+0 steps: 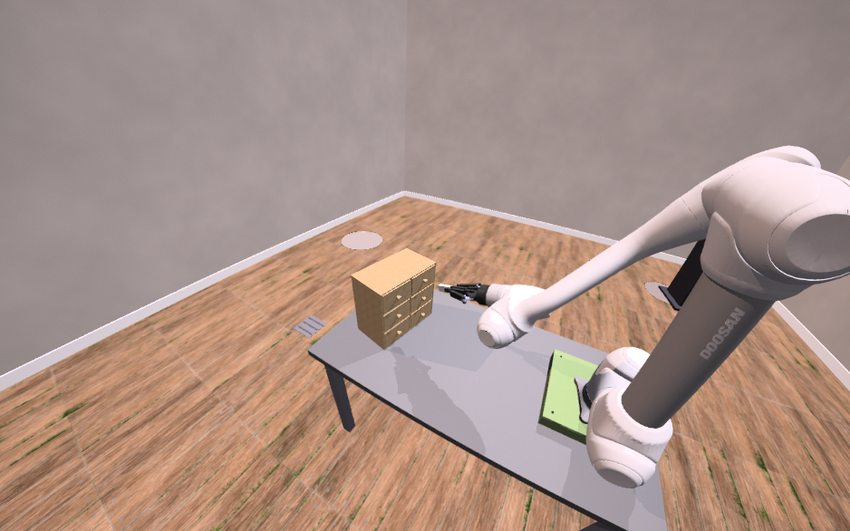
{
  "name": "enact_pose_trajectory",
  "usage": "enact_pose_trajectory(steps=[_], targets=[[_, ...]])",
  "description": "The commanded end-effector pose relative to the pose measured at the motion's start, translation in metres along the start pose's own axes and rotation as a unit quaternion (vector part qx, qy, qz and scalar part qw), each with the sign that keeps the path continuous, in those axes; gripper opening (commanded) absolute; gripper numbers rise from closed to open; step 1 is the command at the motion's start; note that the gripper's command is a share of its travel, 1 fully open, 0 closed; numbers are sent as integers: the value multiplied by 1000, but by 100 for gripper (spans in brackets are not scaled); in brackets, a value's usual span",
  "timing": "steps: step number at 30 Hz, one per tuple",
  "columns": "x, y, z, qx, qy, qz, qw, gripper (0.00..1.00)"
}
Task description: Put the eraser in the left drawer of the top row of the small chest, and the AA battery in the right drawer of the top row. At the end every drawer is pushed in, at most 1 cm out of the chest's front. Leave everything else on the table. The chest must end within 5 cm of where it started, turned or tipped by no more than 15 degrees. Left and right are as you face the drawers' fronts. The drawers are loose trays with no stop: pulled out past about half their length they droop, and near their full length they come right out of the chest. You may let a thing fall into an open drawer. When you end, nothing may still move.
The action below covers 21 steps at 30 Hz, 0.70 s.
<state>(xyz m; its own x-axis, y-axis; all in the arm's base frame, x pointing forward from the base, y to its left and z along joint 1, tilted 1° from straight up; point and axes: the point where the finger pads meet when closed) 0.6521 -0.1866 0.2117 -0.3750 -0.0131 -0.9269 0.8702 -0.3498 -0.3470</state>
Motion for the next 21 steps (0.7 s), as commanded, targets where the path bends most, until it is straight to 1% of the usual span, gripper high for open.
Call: enact_pose_trajectory(steps=[1, 5, 8, 21], targets=[[0, -5, 0, 0, 0, 0, 1000, 0], [-1, -26, 0, 0, 0, 0, 1000, 0], [-1, -35, 0, 0, 0, 0, 1000, 0], [-1, -38, 0, 0, 0, -2, 1000, 0]])
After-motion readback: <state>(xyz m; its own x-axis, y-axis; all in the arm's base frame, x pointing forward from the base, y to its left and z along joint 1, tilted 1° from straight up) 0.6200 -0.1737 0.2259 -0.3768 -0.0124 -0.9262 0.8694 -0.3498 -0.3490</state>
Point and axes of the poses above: the point where the finger pads meet when closed, its own y axis out along the fingers, its own z axis across the jaws, x = y × z, and after that the axes turned 10 degrees about -y, right-handed
